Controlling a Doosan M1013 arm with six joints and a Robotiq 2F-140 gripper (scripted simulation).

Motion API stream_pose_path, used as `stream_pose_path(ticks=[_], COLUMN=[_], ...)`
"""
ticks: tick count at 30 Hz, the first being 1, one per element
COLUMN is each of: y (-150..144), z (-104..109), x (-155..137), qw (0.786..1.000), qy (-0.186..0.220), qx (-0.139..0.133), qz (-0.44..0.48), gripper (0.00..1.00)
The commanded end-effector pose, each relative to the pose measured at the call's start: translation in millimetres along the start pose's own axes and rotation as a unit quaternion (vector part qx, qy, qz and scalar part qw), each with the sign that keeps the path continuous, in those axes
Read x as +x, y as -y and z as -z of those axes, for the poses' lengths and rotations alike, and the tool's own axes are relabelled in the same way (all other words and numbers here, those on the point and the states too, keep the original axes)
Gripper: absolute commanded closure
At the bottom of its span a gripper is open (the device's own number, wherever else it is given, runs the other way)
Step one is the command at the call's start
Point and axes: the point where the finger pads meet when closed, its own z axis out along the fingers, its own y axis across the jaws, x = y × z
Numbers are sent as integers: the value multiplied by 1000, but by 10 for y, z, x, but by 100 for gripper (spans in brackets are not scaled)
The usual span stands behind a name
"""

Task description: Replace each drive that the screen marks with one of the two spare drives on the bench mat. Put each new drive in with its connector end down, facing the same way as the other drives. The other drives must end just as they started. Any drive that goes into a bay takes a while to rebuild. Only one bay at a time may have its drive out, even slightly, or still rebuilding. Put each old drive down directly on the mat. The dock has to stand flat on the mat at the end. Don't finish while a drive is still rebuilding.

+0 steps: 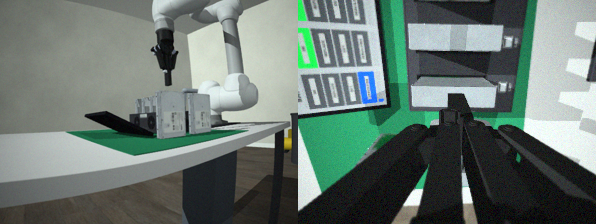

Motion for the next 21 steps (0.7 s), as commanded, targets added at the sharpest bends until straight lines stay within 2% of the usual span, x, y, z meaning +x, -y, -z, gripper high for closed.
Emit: stream_pose_path(ticks=[1, 13, 16, 19, 21], y=[2, 19, 117, 328, 328], z=[4, 16, 82, 223, 223], x=[-1, 2, 20, 65, 65], qw=[1000, 1000, 999, 994, 994], qy=[0, 0, 0, 0, 0], qx=[0, 0, 0, 0, 0], qz=[0, 6, 39, 110, 110], gripper=[90, 90, 90, 90, 90])
